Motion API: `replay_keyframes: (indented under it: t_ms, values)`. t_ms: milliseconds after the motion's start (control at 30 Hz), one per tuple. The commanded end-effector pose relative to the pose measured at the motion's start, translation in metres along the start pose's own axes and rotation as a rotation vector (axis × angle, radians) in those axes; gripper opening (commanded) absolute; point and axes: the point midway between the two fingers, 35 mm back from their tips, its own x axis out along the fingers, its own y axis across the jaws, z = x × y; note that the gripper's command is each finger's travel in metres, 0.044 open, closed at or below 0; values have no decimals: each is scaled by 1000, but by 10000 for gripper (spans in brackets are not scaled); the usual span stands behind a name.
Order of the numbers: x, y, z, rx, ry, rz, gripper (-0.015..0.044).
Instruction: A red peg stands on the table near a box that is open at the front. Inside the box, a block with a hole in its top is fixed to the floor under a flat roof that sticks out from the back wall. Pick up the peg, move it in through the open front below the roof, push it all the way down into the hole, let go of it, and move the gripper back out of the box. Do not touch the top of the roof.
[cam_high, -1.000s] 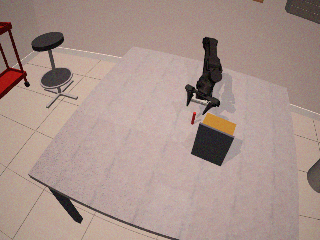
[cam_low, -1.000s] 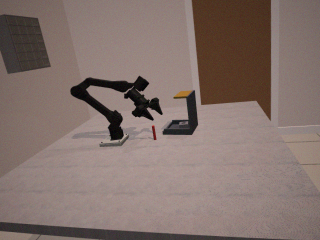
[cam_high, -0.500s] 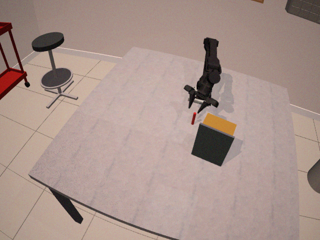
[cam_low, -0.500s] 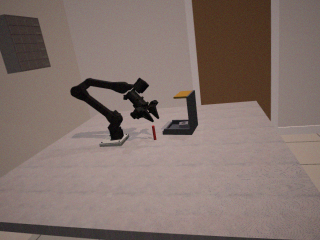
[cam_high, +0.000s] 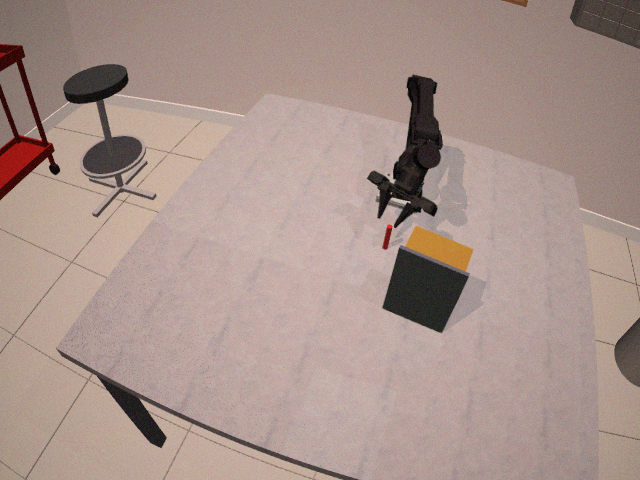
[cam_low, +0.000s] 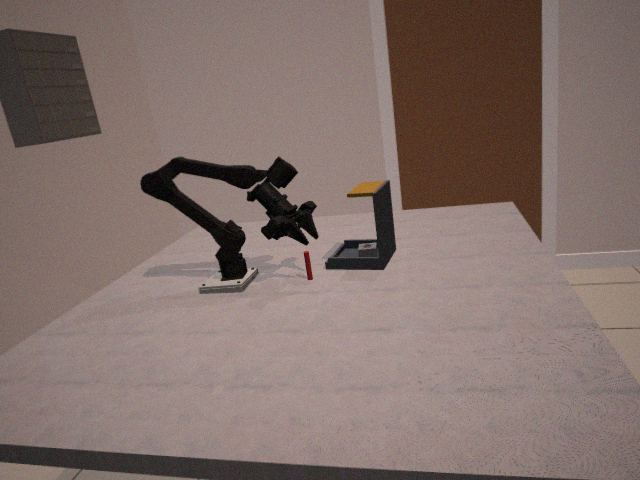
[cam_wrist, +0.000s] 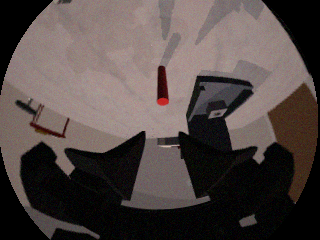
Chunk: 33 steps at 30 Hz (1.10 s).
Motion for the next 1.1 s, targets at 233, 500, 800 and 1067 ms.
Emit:
replay_keyframes:
  t_ms: [233, 500, 800, 1067]
  values:
    - [15, -1, 13, 3, -7, 1, 220]
    - [24, -2, 22, 3, -7, 1, 220]
    - [34, -1, 33, 3, -7, 1, 220]
    - [42, -1, 43, 3, -8, 1, 220]
